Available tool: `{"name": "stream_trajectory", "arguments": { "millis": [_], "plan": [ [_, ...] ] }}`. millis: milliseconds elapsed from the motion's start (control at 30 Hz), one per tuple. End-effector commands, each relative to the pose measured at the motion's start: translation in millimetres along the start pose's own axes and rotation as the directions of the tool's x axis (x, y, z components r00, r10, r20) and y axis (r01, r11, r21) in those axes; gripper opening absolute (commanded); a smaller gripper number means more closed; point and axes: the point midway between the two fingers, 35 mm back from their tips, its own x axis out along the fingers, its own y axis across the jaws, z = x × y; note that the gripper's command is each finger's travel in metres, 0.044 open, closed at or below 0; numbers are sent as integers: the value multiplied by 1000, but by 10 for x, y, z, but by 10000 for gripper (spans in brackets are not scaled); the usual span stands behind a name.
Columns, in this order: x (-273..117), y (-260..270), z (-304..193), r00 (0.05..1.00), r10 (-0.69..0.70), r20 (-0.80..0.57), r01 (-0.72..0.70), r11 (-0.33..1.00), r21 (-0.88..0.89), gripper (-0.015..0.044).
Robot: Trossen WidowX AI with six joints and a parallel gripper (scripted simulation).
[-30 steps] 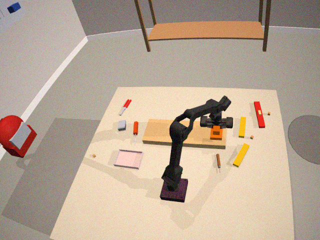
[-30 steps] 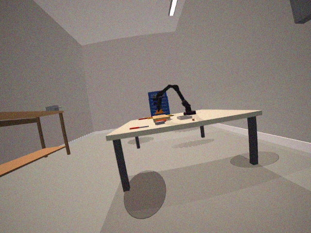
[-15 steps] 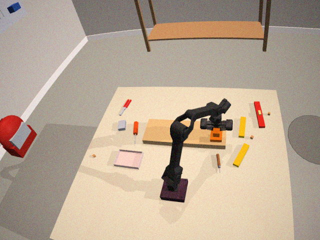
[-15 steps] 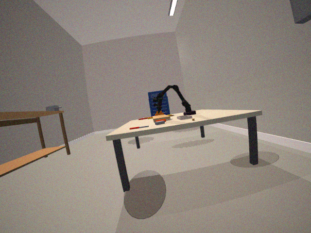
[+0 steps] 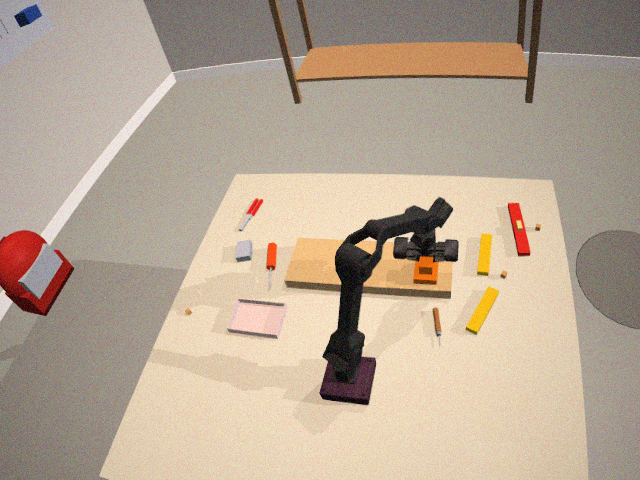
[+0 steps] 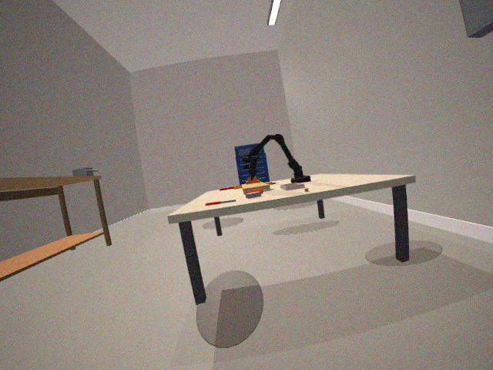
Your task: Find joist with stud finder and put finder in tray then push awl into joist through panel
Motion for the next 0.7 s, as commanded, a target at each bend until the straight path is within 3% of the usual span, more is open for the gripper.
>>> {"name": "stream_trajectory", "arguments": {
  "millis": [0,667],
  "plan": [
    [1,175,-3,1000,5,-1,-5,1000,-6,0],
    [0,895,-5,1000,12,0,-12,1000,-4,0]
  ]
}}
